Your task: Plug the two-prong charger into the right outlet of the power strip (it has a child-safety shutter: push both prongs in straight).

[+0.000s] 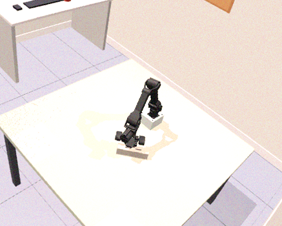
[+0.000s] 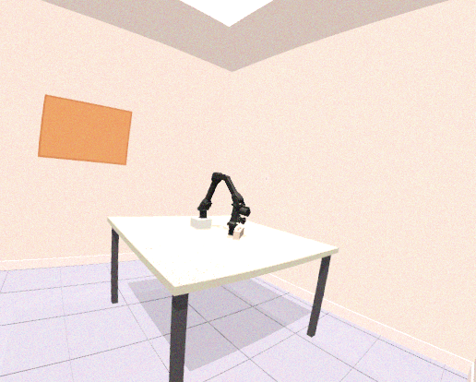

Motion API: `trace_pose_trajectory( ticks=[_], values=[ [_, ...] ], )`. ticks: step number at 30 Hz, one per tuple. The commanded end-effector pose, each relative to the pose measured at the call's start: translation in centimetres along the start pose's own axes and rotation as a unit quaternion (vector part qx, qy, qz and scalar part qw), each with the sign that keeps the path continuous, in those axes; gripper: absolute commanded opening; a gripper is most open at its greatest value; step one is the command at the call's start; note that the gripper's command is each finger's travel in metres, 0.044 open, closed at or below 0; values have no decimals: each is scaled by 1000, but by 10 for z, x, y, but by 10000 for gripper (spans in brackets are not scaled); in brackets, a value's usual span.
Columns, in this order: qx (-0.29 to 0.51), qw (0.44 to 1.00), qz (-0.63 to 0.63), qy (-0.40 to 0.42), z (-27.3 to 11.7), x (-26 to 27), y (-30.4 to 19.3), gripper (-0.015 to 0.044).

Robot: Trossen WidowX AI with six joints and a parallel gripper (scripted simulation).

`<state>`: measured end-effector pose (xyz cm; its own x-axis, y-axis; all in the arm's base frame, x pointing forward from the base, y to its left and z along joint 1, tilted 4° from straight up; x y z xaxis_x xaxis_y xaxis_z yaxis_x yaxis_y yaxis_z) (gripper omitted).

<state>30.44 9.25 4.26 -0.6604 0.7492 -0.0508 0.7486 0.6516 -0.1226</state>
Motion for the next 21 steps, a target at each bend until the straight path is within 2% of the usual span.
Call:
trace_pose_trajectory(
  ticks=[1,21],
  values=[
    [-13,1000,-1,0,0,0,4,0],
    [-14,1000,-1,0,-1,0,6,0]
  ],
)
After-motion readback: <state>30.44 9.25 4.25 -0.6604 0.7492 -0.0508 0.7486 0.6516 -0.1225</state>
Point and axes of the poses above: the point midway between the two fingers, 35 mm back from their tips, its own z axis out along the fingers, its own x axis across the jaws, y = z × x, the point moved 7 cm from there along -z, back along the fingers, and after that the axes turned 1 degree about z, right-handed, at the moved point
